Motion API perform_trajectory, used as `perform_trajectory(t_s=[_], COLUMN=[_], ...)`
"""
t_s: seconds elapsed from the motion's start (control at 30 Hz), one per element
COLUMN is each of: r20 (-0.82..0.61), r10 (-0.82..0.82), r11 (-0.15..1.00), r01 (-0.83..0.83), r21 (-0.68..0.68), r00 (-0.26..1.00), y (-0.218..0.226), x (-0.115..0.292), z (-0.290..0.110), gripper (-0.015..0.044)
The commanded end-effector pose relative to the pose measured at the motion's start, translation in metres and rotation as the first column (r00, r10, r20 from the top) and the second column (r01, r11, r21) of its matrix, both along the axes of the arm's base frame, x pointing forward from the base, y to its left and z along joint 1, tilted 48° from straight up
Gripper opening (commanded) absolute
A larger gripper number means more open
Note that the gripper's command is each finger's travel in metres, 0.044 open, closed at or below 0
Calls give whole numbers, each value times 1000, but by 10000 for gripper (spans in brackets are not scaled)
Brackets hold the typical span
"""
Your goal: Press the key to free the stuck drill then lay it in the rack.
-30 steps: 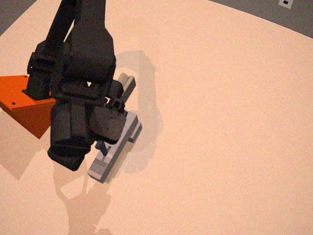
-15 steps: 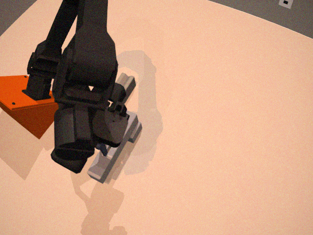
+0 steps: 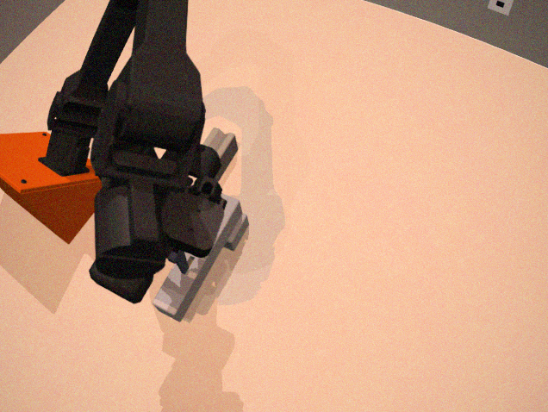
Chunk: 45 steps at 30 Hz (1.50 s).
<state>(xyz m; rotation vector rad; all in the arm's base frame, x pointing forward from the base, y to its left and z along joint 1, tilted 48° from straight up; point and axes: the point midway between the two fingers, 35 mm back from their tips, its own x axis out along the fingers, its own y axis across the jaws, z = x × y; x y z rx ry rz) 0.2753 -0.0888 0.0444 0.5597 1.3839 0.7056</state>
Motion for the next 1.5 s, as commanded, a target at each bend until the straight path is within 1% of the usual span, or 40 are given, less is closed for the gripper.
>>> perform_trajectory(t_s=[0.0,1.47], r20=[-11,-11], r10=[8,8], r11=[1000,1000], r01=[-8,-8], r21=[7,8], r00=[1000,1000], y=[5,15], x=[0,-4], z=[-5,-14], gripper=[0,0])
